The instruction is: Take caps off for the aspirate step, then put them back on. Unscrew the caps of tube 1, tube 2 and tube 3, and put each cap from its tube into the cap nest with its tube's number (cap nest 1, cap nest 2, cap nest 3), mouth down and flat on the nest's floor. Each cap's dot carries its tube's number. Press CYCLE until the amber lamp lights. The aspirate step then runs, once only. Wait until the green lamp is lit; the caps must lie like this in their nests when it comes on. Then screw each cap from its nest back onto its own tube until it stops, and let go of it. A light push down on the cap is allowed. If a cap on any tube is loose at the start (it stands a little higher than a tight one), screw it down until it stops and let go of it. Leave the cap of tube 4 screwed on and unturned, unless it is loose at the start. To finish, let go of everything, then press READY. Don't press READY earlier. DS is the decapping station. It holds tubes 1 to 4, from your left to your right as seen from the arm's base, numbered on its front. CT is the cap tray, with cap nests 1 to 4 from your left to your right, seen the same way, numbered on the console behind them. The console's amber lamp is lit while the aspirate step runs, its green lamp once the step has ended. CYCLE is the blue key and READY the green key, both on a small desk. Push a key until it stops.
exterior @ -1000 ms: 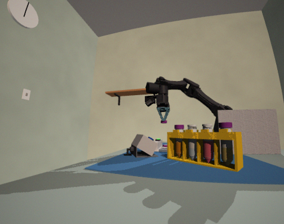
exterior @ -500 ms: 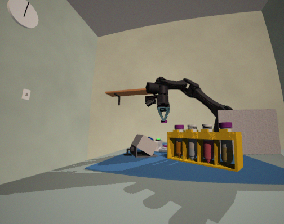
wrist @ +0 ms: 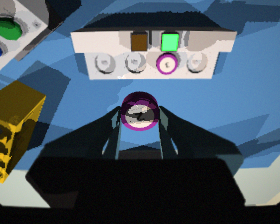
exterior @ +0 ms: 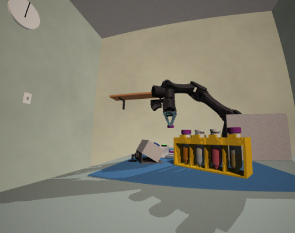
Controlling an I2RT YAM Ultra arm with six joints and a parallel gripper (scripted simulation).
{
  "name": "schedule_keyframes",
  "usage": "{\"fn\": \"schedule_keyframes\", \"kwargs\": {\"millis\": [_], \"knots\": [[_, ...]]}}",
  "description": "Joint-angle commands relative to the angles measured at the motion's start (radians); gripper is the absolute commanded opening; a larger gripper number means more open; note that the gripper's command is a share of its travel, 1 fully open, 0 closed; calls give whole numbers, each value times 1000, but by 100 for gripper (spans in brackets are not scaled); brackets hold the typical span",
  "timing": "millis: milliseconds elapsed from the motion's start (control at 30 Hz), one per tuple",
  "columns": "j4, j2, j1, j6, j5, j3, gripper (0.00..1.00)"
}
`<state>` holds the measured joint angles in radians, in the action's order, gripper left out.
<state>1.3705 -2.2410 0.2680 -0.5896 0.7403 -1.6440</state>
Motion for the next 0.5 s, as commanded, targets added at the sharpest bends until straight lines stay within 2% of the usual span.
{"fn": "schedule_keyframes", "kwargs": {"millis": [0,167,300,333,467], "knots": [[-1,4,17,-1,0,-5,0],[-1,4,17,-1,0,-5,0],[-28,-26,81,255,-26,44,0],[-28,-26,81,255,-26,44,0],[-47,-55,129,449,-47,69,0]]}}
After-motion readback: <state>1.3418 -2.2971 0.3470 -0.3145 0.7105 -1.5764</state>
